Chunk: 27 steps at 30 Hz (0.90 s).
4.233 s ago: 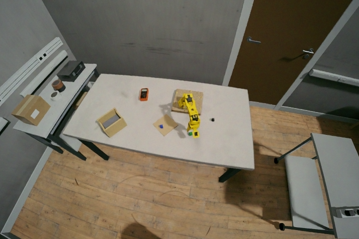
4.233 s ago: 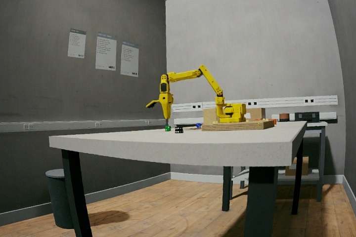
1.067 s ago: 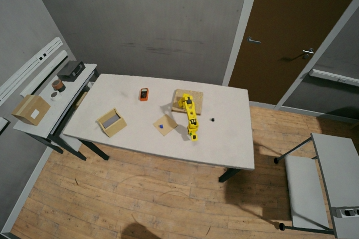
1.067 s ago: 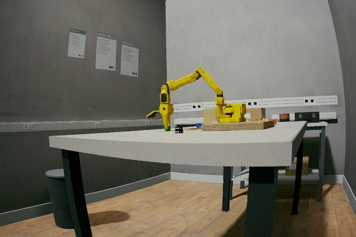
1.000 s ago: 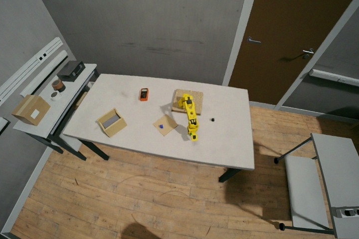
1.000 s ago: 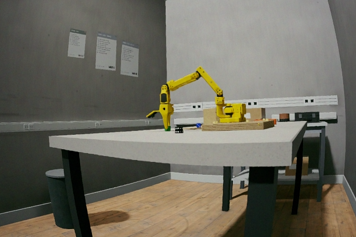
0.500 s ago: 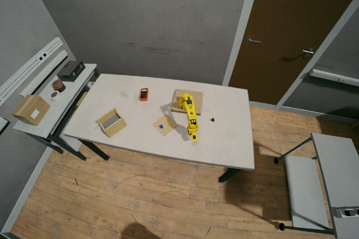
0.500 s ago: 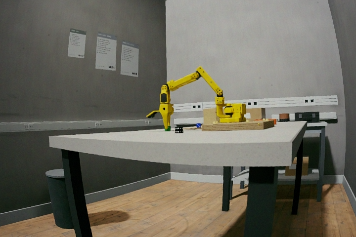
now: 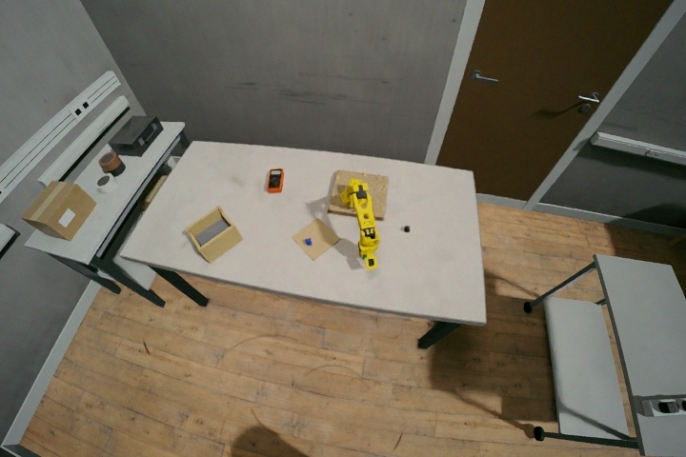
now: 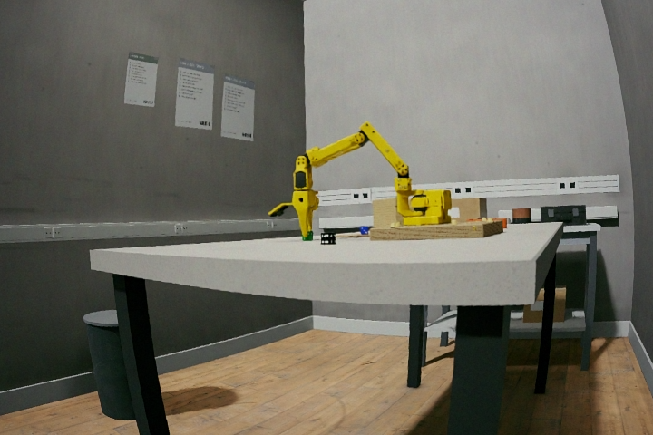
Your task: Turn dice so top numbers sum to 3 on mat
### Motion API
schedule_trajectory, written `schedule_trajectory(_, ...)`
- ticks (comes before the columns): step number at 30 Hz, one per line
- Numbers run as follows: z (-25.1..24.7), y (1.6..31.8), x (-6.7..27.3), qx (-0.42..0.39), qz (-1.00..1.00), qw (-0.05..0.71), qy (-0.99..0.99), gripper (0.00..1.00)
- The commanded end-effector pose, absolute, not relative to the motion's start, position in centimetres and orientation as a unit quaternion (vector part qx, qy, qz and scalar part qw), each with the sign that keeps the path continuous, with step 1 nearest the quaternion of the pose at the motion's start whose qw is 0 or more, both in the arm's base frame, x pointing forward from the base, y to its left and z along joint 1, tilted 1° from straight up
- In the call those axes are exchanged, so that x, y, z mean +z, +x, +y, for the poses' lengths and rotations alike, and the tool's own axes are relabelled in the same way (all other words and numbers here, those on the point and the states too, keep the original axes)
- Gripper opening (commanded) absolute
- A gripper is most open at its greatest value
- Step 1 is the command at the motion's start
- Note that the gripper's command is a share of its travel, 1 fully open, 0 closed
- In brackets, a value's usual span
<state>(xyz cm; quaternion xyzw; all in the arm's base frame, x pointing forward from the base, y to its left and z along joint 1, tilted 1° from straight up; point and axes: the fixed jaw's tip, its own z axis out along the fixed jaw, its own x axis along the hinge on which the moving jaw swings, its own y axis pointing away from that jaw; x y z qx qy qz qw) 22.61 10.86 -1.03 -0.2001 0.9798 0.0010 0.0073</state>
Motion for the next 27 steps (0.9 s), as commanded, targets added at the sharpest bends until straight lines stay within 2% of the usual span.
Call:
schedule_trajectory(1, 10.6, 22.3, -1.1, -0.001, 0.979, -0.006, -0.202, 0.00)
schedule_trajectory(18, 10.8, 22.2, 2.9, -0.001, 0.979, -0.006, -0.202, 0.00)
schedule_trajectory(27, 10.8, 22.1, 3.3, -0.001, 0.979, -0.006, -0.202, 0.00)
